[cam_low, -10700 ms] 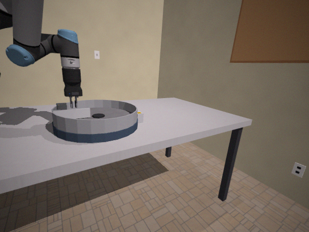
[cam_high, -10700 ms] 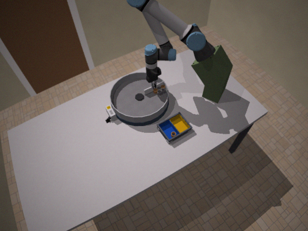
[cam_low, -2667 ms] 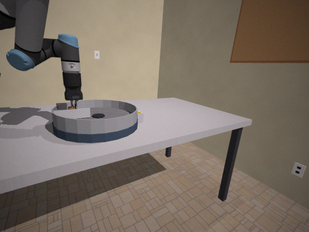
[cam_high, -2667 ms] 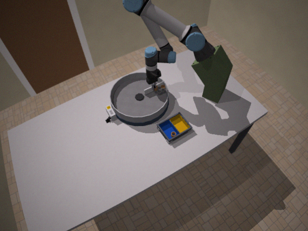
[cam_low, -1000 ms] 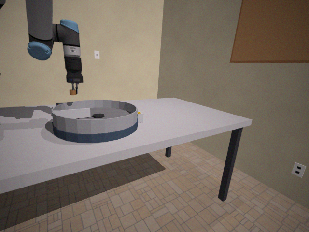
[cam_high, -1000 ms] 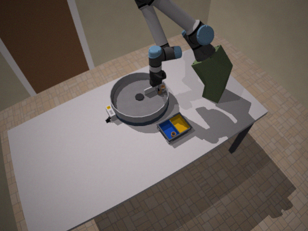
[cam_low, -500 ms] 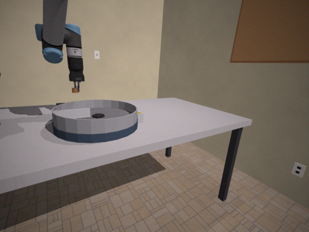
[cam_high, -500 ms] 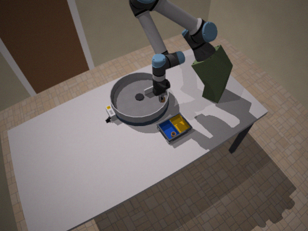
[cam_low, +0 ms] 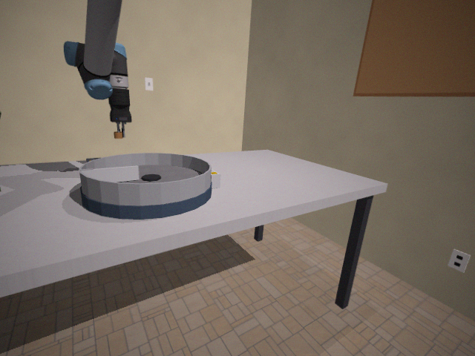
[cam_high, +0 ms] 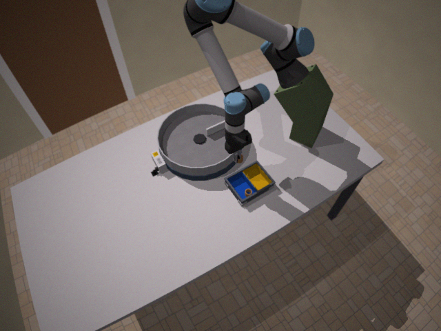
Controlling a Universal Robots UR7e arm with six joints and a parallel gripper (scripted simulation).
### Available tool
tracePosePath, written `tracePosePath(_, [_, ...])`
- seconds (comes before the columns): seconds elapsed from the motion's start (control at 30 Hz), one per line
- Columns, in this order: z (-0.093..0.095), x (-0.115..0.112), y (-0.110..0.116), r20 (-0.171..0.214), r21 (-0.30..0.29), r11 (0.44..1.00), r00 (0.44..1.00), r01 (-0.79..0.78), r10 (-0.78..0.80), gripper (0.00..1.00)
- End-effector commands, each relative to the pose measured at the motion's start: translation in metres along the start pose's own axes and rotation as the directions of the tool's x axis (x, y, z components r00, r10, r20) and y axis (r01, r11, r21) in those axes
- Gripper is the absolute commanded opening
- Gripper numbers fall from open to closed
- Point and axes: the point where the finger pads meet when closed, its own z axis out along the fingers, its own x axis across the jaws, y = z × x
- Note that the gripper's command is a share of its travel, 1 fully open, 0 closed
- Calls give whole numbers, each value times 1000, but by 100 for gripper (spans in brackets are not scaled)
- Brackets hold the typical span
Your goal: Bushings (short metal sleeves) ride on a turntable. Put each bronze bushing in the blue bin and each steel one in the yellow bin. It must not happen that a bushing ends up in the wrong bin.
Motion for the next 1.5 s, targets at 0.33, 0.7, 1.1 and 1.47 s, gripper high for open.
tracePosePath(0.33, [1, 8, -24, 6, -5, 1000, 1000, -2, 2, 0])
tracePosePath(0.7, [6, 8, -23, 5, -4, 1000, 1000, -2, 3, 0])
tracePosePath(1.1, [42, 7, -23, 5, -4, 1000, 1000, -3, 3, 0])
tracePosePath(1.47, [77, 7, -23, 5, -4, 1000, 1000, -3, 3, 0])
